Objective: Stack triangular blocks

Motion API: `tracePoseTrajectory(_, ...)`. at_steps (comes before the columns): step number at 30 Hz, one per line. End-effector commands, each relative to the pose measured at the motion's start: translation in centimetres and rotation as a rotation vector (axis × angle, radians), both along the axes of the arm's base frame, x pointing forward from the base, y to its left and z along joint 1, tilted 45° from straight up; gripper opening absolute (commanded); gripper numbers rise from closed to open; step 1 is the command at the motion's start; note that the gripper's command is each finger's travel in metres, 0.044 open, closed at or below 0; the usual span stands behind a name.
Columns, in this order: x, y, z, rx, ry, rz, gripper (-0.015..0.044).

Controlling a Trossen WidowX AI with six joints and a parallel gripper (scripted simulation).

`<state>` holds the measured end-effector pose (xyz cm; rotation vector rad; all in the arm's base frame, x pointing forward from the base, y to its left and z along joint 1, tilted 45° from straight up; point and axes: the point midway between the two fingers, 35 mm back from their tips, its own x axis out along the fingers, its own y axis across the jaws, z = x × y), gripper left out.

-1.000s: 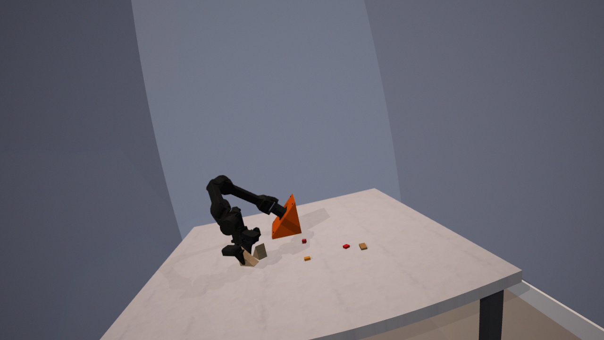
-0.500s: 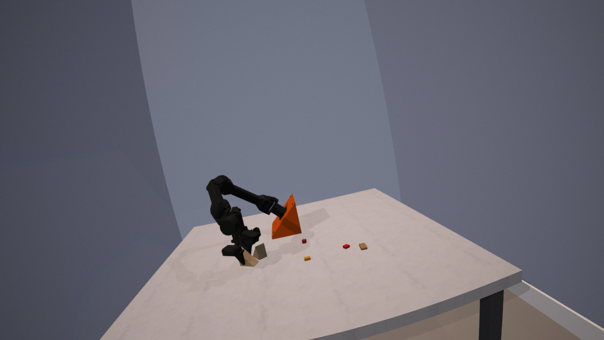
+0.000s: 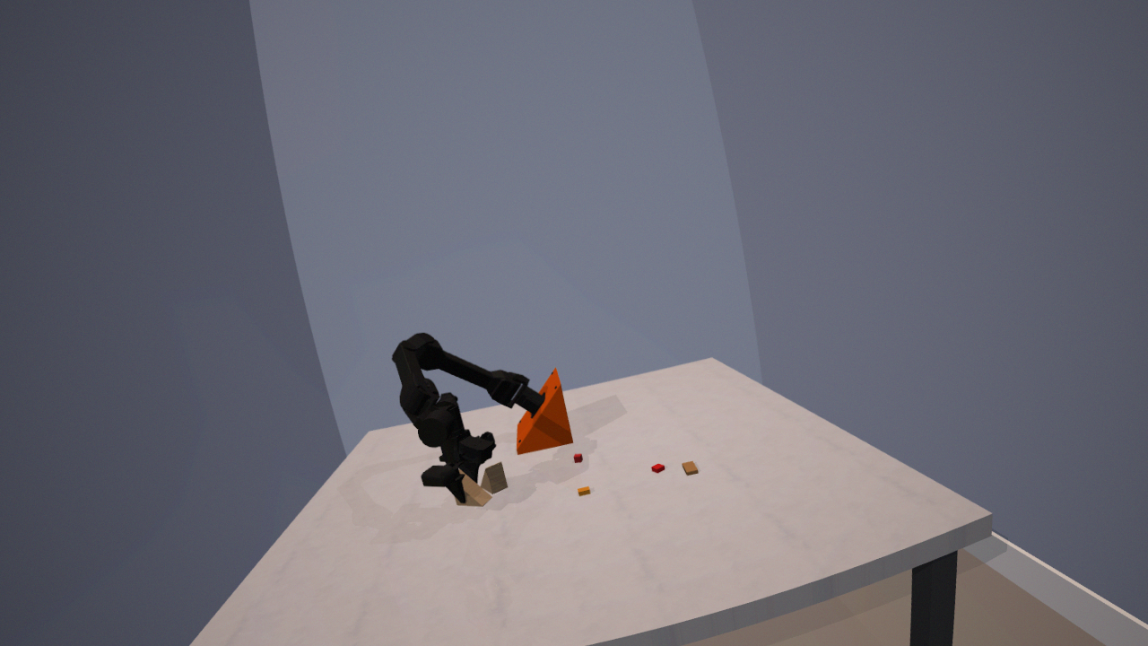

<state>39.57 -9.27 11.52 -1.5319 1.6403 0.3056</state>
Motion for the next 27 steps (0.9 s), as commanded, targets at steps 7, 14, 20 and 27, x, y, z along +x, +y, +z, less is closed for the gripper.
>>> tracePoseTrajectory(7,0.1,-0.5,-0.4,-0.002,-0.002,0.003,0.0)
tracePoseTrajectory(14,0.2,-1.3,-1.3,-0.003,-0.005,0.003,0.0)
tracePoseTrajectory(20,0.3,-1.9,-1.9,-0.004,-0.007,0.003,0.0)
tracePoseTrajectory(27,0.3,-1.9,-1.9,-0.004,-0.007,0.003,0.0)
